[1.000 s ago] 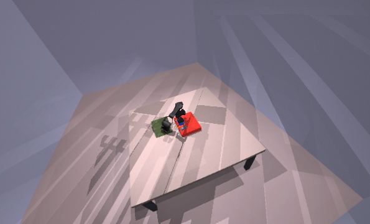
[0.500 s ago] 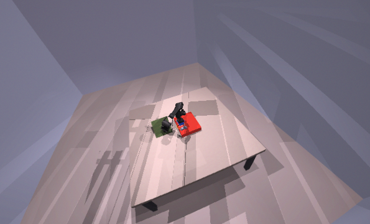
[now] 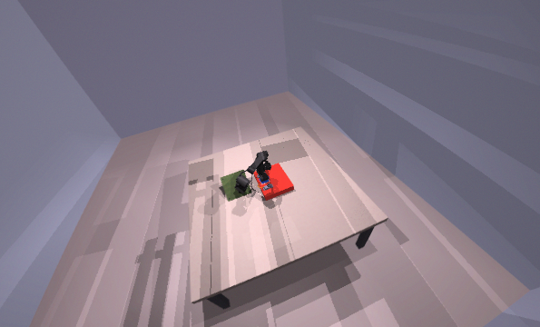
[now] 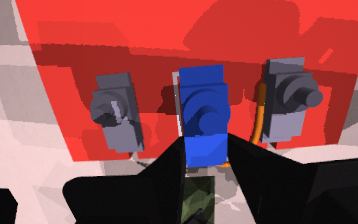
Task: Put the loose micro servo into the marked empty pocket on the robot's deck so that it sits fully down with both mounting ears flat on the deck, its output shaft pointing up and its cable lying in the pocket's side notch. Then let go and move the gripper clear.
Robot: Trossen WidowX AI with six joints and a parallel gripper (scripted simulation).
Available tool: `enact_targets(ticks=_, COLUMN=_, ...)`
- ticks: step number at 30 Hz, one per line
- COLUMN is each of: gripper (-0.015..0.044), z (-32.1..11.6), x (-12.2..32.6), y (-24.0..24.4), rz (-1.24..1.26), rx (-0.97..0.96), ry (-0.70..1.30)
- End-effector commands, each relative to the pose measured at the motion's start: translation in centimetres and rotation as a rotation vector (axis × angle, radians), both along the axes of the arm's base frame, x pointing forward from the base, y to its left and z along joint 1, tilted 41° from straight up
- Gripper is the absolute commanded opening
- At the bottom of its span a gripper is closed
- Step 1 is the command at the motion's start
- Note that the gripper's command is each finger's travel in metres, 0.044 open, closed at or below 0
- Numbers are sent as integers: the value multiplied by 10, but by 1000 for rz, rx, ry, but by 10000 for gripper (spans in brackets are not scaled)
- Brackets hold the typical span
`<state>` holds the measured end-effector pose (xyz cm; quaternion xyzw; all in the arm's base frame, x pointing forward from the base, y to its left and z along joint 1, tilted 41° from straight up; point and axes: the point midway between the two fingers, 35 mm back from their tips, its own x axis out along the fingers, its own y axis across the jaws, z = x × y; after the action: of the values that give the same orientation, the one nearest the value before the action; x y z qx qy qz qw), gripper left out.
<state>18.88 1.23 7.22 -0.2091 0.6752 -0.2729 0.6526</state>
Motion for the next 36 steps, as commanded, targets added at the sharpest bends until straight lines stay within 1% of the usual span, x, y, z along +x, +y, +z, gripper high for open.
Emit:
enact_targets(ticks=1, gripper=0, z=-2, x=1, y=-3, rz=8, rx=-4, ry=-5)
enact_targets(ticks=26, gripper=0, z=-22, x=0, y=-20, rz=8, rx=-5, ry=-6)
enact_targets(ticks=33, gripper=184, z=-21, x=-2, y=-18, rz=8, rx=-5, ry=-6)
enact_targets(ticks=36, gripper=187, z=-17, x=-1, y=-14, rz=8, rx=-4, ry=-6)
